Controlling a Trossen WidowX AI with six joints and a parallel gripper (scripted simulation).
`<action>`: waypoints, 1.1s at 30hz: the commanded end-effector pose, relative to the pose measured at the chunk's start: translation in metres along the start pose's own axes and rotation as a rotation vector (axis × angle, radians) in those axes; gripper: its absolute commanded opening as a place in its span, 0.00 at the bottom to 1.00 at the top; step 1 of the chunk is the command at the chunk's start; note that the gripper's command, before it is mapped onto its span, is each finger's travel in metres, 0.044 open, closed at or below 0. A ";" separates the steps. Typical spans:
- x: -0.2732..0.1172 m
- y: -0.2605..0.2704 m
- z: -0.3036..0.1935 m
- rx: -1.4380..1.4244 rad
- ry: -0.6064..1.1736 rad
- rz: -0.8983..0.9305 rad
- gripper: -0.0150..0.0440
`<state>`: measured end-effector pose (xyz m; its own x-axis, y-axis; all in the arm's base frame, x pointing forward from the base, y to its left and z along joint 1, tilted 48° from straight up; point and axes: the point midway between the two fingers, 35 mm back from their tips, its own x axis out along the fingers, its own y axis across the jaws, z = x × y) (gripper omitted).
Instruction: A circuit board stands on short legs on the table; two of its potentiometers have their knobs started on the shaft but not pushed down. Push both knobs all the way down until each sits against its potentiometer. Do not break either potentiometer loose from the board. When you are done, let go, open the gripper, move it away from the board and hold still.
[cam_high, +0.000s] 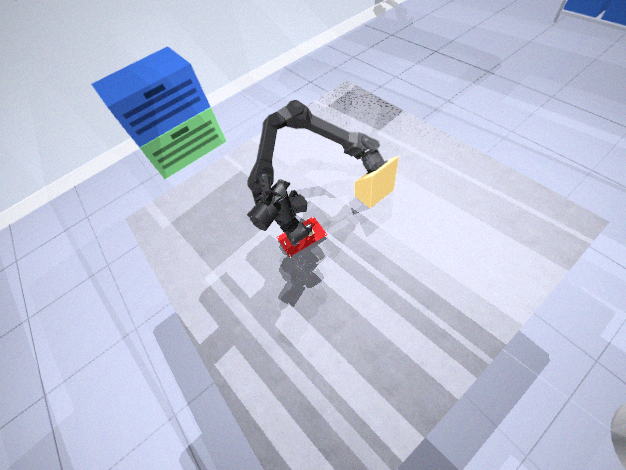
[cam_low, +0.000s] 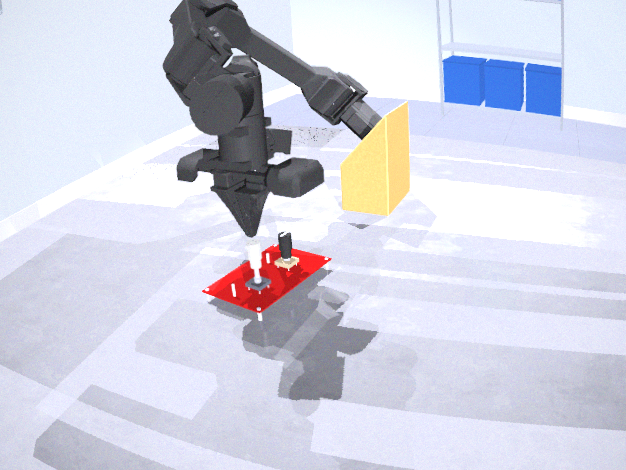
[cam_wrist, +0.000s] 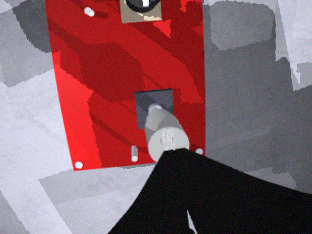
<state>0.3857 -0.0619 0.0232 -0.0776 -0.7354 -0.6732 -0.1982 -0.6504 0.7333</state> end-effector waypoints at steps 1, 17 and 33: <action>0.005 0.001 0.002 -0.006 -0.004 0.005 0.25; 0.007 0.001 0.002 -0.006 -0.004 0.005 0.25; 0.011 0.001 0.002 -0.006 -0.004 0.005 0.25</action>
<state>0.3838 -0.0688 0.0171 -0.0811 -0.7358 -0.6724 -0.1966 -0.6495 0.7345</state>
